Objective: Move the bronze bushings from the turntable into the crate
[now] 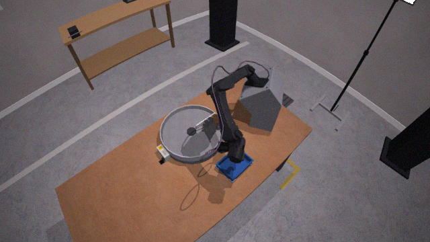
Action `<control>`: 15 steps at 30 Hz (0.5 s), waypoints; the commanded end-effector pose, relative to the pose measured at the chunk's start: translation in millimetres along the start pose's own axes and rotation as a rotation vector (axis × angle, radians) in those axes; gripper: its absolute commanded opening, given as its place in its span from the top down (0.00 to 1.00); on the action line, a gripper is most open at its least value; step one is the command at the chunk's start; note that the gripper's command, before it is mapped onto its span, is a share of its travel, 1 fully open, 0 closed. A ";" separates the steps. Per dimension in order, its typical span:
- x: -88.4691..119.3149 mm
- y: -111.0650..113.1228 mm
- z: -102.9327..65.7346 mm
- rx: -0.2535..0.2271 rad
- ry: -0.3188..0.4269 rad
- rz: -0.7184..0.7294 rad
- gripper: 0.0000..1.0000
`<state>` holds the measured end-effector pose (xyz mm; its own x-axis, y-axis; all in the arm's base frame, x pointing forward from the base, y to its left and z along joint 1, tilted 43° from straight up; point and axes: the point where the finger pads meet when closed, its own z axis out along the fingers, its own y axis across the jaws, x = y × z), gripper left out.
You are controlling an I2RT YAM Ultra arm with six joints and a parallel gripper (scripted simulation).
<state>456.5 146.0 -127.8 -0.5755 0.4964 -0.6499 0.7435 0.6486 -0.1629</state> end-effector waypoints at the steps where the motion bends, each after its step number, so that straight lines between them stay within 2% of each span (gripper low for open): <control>1: 1.7 16.2 -8.7 -0.045 -0.028 -0.011 1.00; 4: 0.9 3.7 17.7 -0.012 -0.021 -0.015 1.00; 8: -1.4 5.9 38.8 -0.017 -0.023 -0.010 1.00; 11: 0.3 16.0 39.5 -0.044 -0.030 -0.012 1.00; 13: -13.4 22.8 28.9 -0.069 -0.038 0.013 1.00; 15: -13.4 22.8 29.0 -0.069 -0.038 0.013 1.00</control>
<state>469.9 103.0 -168.9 -0.5752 0.5039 -0.6444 0.7570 0.6264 -0.1860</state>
